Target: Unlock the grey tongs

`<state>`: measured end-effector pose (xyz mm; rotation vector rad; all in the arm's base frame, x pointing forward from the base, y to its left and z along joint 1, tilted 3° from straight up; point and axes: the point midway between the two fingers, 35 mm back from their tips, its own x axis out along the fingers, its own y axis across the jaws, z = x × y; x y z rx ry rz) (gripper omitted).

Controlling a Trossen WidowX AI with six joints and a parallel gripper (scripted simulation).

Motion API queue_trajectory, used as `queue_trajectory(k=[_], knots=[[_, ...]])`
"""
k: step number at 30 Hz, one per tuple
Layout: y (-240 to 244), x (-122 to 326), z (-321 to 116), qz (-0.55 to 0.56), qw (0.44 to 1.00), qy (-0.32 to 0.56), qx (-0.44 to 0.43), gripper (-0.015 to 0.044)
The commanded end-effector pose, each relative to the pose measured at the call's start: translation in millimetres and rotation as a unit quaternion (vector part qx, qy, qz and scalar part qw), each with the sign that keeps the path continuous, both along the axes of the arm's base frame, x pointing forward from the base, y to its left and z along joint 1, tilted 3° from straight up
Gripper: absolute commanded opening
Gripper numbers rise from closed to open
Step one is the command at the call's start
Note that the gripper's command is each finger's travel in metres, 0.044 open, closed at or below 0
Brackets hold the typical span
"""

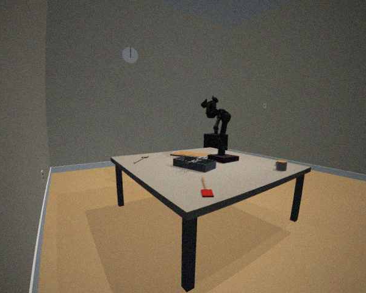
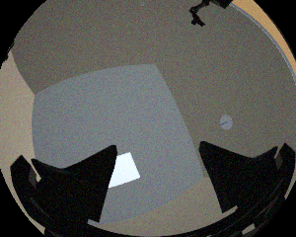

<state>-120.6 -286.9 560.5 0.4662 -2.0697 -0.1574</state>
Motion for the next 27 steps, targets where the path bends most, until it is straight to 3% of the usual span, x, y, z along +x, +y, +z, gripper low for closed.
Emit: queue_trajectory(k=[1, 6, 18, 27], knots=[[-1, 0, 0, 0.000, 1.000, 0.000, 0.002, 0.0374], [-29, 17, -7, 0.007, 0.998, 0.018, 0.057, 0.0260], [-91, 88, -34, 0.073, 0.978, 0.072, 0.181, 0.0260], [-141, 190, -78, 0.120, 0.919, 0.202, 0.318, 0.0260]])
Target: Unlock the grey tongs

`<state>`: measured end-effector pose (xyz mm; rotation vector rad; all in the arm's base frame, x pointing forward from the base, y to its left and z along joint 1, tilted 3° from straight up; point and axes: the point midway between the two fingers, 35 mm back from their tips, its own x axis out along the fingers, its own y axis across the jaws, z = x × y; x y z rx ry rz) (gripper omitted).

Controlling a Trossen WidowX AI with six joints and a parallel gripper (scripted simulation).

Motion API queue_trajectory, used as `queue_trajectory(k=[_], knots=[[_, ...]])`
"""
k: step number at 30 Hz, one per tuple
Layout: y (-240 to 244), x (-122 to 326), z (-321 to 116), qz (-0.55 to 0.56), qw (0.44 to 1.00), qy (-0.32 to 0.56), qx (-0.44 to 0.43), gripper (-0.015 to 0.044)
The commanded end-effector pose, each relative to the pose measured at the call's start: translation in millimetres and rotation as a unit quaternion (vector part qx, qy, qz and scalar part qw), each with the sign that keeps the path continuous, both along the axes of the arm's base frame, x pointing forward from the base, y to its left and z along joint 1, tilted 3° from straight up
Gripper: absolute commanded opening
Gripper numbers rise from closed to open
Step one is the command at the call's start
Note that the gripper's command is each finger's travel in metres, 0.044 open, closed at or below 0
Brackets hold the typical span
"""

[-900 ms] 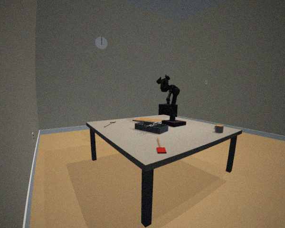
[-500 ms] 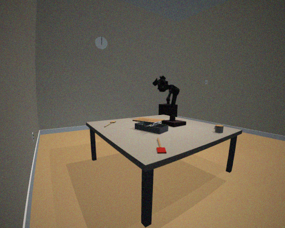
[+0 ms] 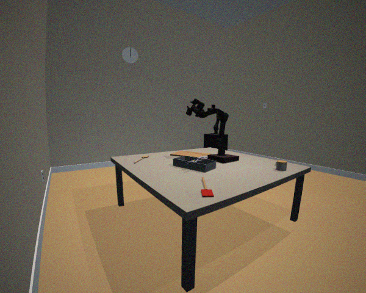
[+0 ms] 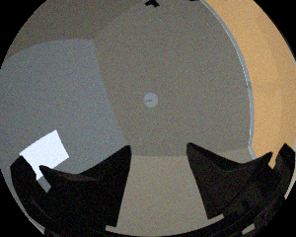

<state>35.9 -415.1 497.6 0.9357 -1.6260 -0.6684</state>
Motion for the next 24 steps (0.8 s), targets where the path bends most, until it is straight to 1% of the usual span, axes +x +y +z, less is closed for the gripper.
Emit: queue_trajectory(k=[1, 6, 11, 15, 18, 22, 24], knots=[[-16, 47, -20, 0.035, 0.996, 0.061, 0.049, 0.0260], [-29, 114, -54, 0.088, 0.976, 0.161, 0.114, 0.0260], [-26, 187, -94, 0.153, 0.934, 0.276, 0.166, 0.0260], [-13, 244, -131, 0.209, 0.882, 0.376, 0.194, 0.0260], [6, 288, -162, 0.257, 0.835, 0.438, 0.210, 0.0260], [32, 326, -193, 0.298, 0.783, 0.502, 0.216, 0.0260], [48, 346, -210, 0.322, 0.746, 0.541, 0.215, 0.0260]])
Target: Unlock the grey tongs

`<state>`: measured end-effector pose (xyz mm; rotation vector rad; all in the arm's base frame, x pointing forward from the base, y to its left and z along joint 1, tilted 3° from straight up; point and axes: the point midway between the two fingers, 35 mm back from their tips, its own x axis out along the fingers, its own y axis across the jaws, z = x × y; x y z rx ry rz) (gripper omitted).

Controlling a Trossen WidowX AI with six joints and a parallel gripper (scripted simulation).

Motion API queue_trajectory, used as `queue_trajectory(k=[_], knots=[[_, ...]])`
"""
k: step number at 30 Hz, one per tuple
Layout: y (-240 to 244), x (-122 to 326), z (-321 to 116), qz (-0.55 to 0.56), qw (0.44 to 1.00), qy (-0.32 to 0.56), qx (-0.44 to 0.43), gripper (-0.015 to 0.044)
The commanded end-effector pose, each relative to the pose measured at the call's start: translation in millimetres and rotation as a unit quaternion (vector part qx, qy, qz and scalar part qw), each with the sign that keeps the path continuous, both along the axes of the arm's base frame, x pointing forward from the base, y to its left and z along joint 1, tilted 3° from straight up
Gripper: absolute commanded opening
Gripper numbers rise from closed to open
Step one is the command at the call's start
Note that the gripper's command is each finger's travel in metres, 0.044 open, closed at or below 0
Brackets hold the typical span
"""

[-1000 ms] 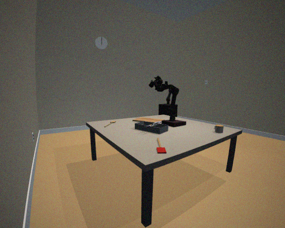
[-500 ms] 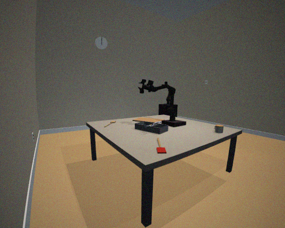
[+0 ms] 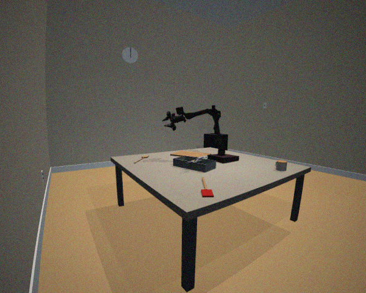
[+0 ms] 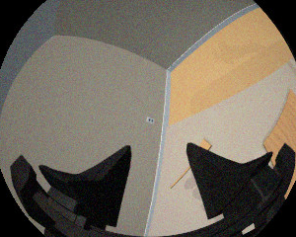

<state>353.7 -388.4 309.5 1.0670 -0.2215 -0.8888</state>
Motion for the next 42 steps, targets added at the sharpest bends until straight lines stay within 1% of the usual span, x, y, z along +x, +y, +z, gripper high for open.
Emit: queue_trajectory(k=[1, 4, 8, 11, 14, 17, 22, 29, 31, 42], knots=[[32, 39, -29, 0.076, 0.994, 0.076, 0.007, 0.0260], [64, 67, -58, 0.150, 0.978, 0.146, 0.014, 0.0260], [116, 97, -95, 0.257, 0.938, 0.232, 0.019, 0.0260], [159, 114, -122, 0.344, 0.892, 0.294, 0.017, 0.0260], [205, 123, -148, 0.430, 0.833, 0.347, 0.013, 0.0260], [253, 127, -170, 0.514, 0.764, 0.390, 0.008, 0.0260], [334, 117, -201, 0.648, 0.624, 0.438, -0.001, 0.0260], [440, 76, -227, 0.801, 0.395, 0.451, -0.004, 0.0260], [458, 66, -229, 0.822, 0.353, 0.447, -0.002, 0.0260], [453, 65, -229, 0.825, 0.347, 0.446, -0.002, 0.0260]])
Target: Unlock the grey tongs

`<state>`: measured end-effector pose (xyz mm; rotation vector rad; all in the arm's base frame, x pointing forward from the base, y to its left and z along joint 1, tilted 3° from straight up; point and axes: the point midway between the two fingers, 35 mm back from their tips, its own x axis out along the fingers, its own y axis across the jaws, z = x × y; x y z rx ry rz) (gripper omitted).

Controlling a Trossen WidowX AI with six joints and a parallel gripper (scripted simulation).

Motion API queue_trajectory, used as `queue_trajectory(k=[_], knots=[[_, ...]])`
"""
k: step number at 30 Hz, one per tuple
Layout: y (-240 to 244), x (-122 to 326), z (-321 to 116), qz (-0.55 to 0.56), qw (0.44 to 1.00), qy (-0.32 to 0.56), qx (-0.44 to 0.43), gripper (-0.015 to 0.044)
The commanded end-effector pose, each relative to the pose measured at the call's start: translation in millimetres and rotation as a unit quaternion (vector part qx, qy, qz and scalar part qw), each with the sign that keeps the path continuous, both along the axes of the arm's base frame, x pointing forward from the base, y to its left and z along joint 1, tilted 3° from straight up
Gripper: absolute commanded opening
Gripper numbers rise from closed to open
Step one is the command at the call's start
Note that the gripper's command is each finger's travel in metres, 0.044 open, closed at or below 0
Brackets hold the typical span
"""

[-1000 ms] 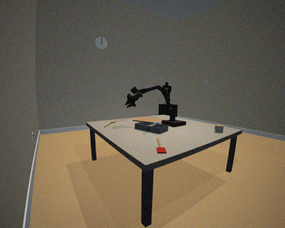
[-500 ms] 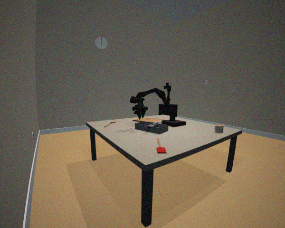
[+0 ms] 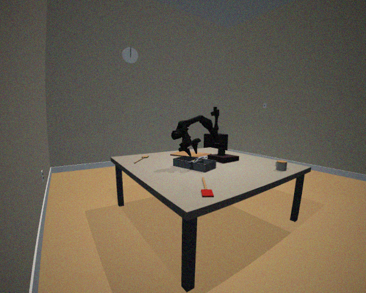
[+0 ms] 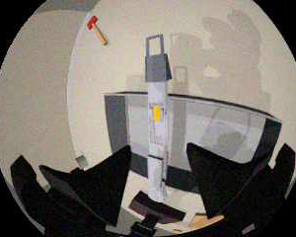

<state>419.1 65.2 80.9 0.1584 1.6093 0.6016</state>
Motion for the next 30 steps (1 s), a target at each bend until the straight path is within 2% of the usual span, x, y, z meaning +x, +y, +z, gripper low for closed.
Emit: queue_trajectory(k=[1, 30], knots=[[0, 0, 0, 0.003, 1.000, 0.001, 0.003, 0.0260], [19, -3, -37, 0.003, 1.000, 0.001, 0.004, 0.0260]])
